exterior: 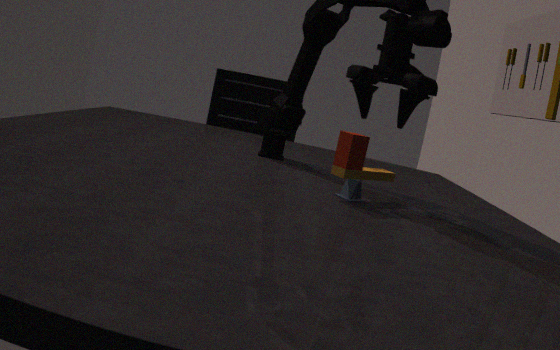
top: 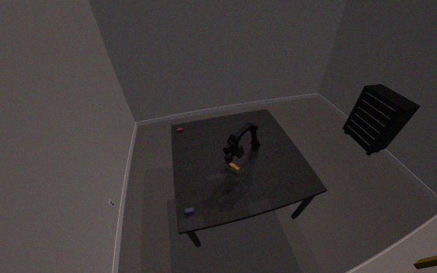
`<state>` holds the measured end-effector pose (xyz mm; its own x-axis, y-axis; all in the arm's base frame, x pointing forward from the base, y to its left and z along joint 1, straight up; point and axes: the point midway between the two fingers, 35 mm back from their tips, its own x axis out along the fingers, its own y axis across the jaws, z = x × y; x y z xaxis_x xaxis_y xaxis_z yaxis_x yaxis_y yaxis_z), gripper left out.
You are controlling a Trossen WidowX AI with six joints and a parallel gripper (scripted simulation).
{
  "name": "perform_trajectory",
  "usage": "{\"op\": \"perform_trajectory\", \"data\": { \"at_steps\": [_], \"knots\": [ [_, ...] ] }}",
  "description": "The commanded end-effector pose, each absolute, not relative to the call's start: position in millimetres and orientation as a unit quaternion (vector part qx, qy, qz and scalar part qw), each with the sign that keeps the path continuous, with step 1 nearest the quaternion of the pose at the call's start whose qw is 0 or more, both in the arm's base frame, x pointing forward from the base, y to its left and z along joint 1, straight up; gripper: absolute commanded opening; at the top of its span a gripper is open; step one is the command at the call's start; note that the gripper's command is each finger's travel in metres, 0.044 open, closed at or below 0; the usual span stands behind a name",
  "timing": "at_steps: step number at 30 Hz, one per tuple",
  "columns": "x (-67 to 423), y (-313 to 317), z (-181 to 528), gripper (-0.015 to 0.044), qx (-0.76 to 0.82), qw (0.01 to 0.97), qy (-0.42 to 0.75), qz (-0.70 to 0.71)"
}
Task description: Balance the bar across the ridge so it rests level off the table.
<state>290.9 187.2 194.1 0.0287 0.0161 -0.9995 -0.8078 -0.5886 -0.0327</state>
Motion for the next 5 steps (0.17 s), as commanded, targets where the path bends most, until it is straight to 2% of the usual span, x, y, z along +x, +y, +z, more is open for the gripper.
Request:
{"op": "perform_trajectory", "data": {
  "at_steps": [1,5],
  "knots": [
    [290.9,187.3,194.8,0.044,-0.637,0.331,0.311,0.623],
    [290.9,187.3,194.8,0.044,-0.637,0.331,0.311,0.623]
  ]
}}
